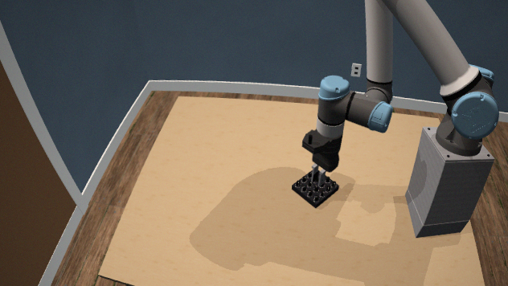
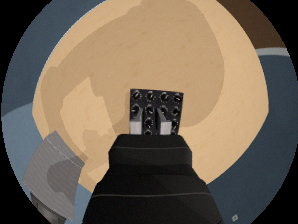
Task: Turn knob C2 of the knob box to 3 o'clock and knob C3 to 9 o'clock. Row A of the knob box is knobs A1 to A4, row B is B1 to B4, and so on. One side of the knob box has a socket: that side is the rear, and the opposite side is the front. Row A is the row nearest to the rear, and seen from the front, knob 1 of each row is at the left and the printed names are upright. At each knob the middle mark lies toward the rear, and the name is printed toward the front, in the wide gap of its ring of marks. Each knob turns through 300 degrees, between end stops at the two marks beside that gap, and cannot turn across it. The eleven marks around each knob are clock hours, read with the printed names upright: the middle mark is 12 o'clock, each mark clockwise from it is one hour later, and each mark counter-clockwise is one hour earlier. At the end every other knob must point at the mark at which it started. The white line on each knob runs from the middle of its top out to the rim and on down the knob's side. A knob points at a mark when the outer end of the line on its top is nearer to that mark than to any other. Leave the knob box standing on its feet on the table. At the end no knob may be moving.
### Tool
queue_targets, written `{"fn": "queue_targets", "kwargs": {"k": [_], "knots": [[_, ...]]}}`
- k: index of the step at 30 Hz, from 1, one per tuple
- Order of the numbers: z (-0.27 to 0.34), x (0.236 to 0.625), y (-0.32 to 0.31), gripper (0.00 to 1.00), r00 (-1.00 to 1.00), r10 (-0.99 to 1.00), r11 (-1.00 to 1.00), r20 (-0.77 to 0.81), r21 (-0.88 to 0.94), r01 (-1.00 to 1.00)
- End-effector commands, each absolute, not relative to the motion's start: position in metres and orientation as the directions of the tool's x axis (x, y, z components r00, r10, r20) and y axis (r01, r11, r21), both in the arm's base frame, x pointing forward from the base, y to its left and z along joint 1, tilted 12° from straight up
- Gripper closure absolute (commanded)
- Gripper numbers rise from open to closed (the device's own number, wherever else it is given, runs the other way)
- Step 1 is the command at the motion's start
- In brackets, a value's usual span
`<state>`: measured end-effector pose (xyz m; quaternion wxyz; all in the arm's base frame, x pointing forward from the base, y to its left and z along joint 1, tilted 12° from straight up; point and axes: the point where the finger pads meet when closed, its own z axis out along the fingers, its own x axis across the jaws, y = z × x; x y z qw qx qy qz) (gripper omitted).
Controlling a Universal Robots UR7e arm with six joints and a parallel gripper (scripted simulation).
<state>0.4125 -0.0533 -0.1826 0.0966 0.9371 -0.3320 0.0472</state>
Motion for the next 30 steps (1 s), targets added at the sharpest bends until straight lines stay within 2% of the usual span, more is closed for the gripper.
{"fn": "queue_targets", "kwargs": {"k": [1,30], "knots": [[-0.1755,0.4125,-0.0519,0.54,0.775,-0.613,-0.761,0.152,0.15,-0.631],[-0.1735,0.414,-0.0511,0.54,0.728,-0.666,-0.715,0.162,0.138,-0.685]]}}
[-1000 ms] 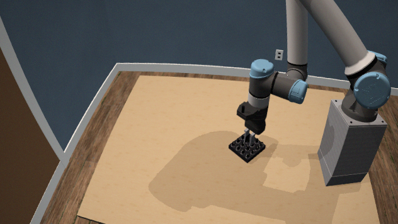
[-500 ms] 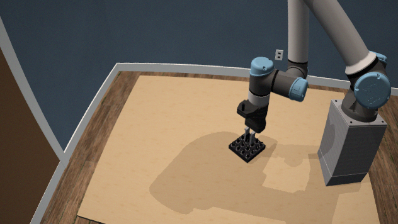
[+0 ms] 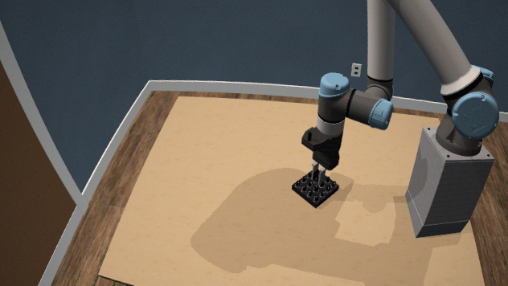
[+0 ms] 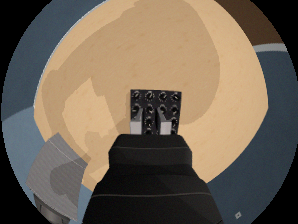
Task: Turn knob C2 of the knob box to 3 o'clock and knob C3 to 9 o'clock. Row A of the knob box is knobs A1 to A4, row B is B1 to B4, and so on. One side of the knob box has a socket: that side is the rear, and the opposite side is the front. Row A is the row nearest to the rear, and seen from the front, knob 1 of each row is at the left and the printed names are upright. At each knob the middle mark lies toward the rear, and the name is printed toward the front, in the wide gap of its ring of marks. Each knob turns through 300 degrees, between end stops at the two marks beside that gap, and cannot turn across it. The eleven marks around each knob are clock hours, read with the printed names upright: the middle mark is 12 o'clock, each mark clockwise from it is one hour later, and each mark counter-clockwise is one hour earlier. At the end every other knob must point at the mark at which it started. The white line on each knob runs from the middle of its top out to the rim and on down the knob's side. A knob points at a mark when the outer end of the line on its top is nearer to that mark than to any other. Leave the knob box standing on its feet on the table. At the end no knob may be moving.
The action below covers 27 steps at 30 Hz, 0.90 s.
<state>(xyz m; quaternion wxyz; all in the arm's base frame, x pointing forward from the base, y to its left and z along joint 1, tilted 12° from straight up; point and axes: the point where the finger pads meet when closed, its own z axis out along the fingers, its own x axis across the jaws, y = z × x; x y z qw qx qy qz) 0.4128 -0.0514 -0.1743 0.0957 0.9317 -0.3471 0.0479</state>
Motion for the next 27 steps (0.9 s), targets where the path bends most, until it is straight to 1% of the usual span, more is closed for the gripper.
{"fn": "queue_targets", "kwargs": {"k": [1,3,9,18,20,27], "knots": [[-0.1734,0.4142,-0.051,0.54,0.718,-0.677,-0.705,0.164,0.136,-0.696],[-0.1734,0.4142,-0.051,0.54,0.718,-0.677,-0.705,0.164,0.136,-0.696],[-0.1721,0.4164,-0.0504,0.54,0.628,-0.757,-0.618,0.18,0.115,-0.778],[-0.1693,0.4201,-0.0498,0.54,0.405,-0.891,-0.401,0.203,0.065,-0.914],[-0.1693,0.4201,-0.0498,0.54,0.405,-0.891,-0.401,0.203,0.065,-0.914],[-0.1668,0.4219,-0.0498,0.54,0.192,-0.958,-0.193,0.212,0.018,-0.981]]}}
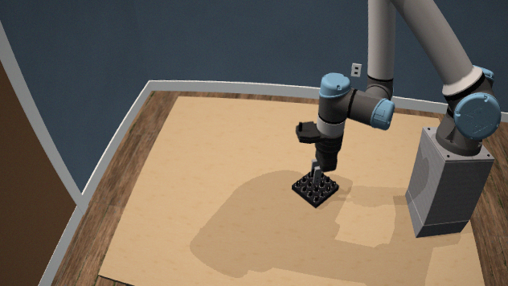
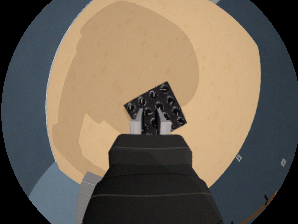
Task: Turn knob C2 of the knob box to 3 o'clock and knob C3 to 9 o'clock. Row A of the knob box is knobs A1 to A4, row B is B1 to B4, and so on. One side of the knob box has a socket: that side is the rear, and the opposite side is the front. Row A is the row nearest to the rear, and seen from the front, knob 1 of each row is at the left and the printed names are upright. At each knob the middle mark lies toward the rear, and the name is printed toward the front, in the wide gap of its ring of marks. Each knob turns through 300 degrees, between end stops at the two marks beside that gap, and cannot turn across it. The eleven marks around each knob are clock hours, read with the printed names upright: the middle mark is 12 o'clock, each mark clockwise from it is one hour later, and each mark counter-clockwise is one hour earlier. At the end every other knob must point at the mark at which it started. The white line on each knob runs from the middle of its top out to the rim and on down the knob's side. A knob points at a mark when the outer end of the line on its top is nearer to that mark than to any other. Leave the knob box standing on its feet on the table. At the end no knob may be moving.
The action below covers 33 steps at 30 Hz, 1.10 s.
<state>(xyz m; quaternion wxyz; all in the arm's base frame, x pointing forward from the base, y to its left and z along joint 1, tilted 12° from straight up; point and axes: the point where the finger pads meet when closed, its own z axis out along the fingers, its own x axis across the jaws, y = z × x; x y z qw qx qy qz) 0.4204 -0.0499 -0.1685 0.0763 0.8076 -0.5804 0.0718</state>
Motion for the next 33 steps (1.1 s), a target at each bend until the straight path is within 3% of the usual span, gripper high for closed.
{"fn": "queue_targets", "kwargs": {"k": [1,16,33], "knots": [[-0.1665,0.422,-0.0498,0.54,0.164,-0.963,-0.166,0.213,0.012,-0.986],[-0.162,0.4217,-0.0503,0.54,-0.228,-0.953,0.218,0.201,-0.071,-0.973],[-0.1573,0.4166,-0.0498,0.54,-0.625,-0.766,0.607,0.151,-0.151,-0.78]]}}
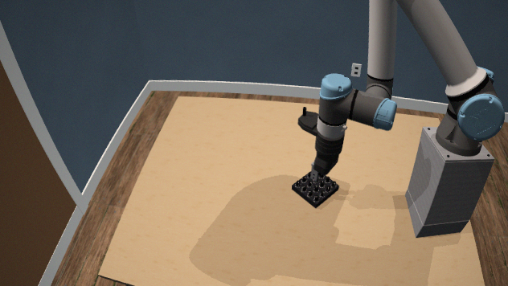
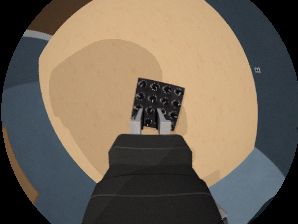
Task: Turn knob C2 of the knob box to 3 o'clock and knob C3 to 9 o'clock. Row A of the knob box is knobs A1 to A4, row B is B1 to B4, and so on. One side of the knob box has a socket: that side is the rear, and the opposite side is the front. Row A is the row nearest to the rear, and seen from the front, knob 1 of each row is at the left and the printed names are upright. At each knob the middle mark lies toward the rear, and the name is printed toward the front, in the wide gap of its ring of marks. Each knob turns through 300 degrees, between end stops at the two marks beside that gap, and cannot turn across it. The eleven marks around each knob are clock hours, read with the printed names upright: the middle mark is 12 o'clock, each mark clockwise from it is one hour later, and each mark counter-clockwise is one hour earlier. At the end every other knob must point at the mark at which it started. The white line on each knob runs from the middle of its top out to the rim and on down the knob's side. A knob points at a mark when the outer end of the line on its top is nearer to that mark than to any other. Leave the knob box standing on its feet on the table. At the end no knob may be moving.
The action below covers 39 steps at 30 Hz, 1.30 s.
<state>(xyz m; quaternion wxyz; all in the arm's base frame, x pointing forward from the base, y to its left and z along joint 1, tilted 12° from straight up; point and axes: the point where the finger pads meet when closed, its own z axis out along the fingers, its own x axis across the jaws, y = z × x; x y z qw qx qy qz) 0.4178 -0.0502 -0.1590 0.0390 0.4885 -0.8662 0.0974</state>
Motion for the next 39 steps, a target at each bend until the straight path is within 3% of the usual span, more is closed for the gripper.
{"fn": "queue_targets", "kwargs": {"k": [1,17,39], "knots": [[-0.1571,0.4161,-0.0497,0.54,-0.646,-0.749,0.628,0.146,-0.155,-0.763],[-0.155,0.4117,-0.0484,0.54,-0.8,-0.59,0.779,0.108,-0.184,-0.599],[-0.1549,0.4114,-0.0482,0.54,-0.81,-0.577,0.789,0.105,-0.186,-0.586]]}}
